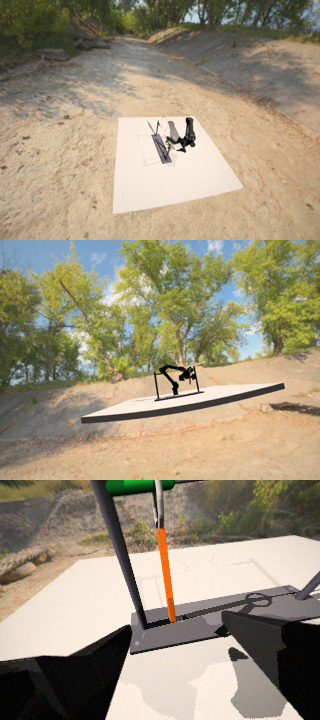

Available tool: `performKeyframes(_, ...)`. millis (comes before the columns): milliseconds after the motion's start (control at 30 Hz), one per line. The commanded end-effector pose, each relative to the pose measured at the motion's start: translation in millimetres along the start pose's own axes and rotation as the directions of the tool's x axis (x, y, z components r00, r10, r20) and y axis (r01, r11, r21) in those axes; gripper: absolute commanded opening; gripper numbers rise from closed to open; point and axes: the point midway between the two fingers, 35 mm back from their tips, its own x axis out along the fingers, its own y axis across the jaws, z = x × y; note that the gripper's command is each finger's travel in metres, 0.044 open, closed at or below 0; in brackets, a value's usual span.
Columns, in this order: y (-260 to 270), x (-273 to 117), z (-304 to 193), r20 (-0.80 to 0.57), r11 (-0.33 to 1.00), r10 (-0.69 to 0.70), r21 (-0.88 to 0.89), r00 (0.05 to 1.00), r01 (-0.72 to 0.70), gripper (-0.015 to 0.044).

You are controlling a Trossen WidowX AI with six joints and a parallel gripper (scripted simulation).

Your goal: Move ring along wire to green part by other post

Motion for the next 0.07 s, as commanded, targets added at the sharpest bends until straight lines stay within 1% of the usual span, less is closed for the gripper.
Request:
performKeyframes(0, -0.4, -0.2, 0.5, 0.002, 1.0, -0.002, 0.005, 1.0, 0.002, 0.044)
performKeyframes(33, -0.4, -0.2, 0.5, 0.002, 1.0, -0.002, 0.005, 1.0, 0.002, 0.044)
